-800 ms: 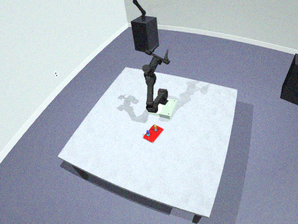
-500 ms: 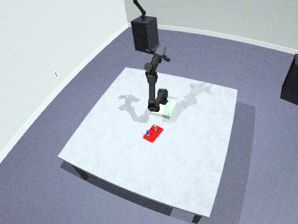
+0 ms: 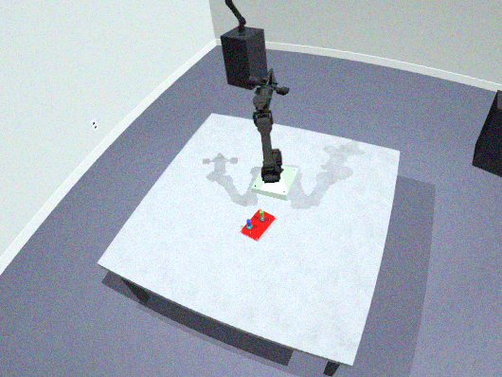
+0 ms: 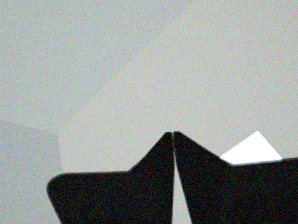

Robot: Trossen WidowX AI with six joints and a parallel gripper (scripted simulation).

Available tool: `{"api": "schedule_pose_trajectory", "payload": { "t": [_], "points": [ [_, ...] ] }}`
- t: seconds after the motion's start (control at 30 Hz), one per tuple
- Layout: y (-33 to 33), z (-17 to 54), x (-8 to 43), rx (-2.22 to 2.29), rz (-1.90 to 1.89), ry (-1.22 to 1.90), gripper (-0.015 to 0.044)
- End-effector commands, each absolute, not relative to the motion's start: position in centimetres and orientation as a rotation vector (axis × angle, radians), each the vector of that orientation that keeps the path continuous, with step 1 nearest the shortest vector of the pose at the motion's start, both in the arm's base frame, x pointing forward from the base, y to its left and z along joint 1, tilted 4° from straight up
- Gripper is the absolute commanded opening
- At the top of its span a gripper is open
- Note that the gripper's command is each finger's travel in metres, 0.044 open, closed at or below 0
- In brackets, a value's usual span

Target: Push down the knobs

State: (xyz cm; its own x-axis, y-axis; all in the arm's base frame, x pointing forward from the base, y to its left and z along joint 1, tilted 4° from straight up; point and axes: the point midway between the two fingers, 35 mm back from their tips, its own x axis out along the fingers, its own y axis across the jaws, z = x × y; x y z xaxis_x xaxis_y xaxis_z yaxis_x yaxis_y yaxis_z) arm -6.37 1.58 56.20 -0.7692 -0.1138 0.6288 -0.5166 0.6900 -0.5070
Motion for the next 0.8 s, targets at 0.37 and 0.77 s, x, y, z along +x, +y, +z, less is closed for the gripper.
{"api": "schedule_pose_trajectory", "payload": {
  "t": [0.37,0.77],
  "points": [
    [-5.0,54.3,-10.5,0.927,1.343,-2.410,0.0000],
    [-11.2,52.2,-11.2,1.278,1.701,-2.443,0.0000]
  ]
}}
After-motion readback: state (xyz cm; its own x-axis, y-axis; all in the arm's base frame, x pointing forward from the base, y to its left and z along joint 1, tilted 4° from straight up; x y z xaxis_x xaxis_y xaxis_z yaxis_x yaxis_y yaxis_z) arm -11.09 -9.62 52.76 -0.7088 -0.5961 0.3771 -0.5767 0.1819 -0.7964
